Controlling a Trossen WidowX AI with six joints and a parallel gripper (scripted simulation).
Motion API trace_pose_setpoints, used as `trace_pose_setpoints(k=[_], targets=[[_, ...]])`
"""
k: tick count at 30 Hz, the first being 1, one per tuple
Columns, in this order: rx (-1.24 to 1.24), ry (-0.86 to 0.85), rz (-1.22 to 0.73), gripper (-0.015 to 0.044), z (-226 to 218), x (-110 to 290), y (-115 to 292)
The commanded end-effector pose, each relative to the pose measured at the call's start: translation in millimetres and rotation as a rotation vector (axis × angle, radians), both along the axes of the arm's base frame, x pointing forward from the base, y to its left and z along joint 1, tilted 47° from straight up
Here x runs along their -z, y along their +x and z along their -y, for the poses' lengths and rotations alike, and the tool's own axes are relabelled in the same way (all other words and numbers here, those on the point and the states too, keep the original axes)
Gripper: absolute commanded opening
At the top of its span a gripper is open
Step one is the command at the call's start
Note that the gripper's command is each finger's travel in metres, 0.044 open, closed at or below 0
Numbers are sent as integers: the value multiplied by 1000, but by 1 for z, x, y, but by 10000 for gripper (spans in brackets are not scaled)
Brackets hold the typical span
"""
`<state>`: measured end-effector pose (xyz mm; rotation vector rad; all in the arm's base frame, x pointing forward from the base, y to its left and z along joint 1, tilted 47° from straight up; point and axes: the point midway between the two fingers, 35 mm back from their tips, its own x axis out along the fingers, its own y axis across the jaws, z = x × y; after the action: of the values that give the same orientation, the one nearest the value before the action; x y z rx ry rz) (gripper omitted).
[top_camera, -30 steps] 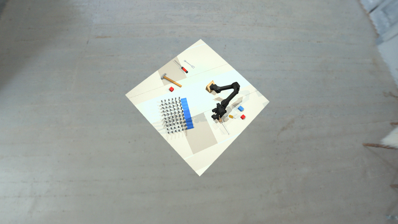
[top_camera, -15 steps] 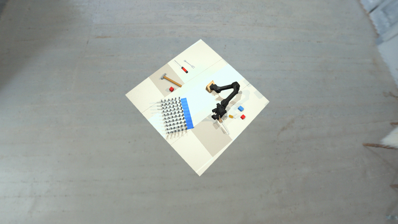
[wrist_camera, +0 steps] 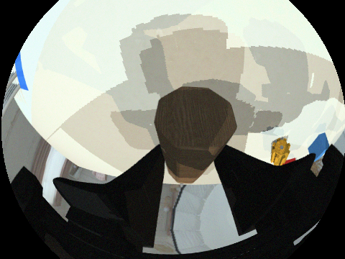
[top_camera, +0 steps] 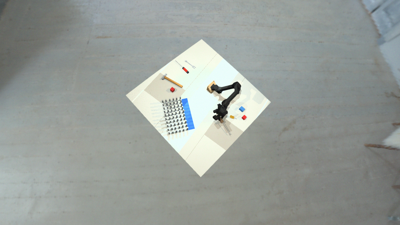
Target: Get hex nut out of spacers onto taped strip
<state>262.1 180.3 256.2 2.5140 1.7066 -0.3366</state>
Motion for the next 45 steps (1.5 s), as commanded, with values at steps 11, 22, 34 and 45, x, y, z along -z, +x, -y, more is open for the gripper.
trace_pose_setpoints(k=[11, 22, 34, 45], targets=[[9, 18, -1, 0, -6, 2, -2], [12, 33, 1, 0, -10, 4, -4], [7, 45, 5, 26, -14, 5, -6], [7, 45, 5, 315, -14, 5, -6]])
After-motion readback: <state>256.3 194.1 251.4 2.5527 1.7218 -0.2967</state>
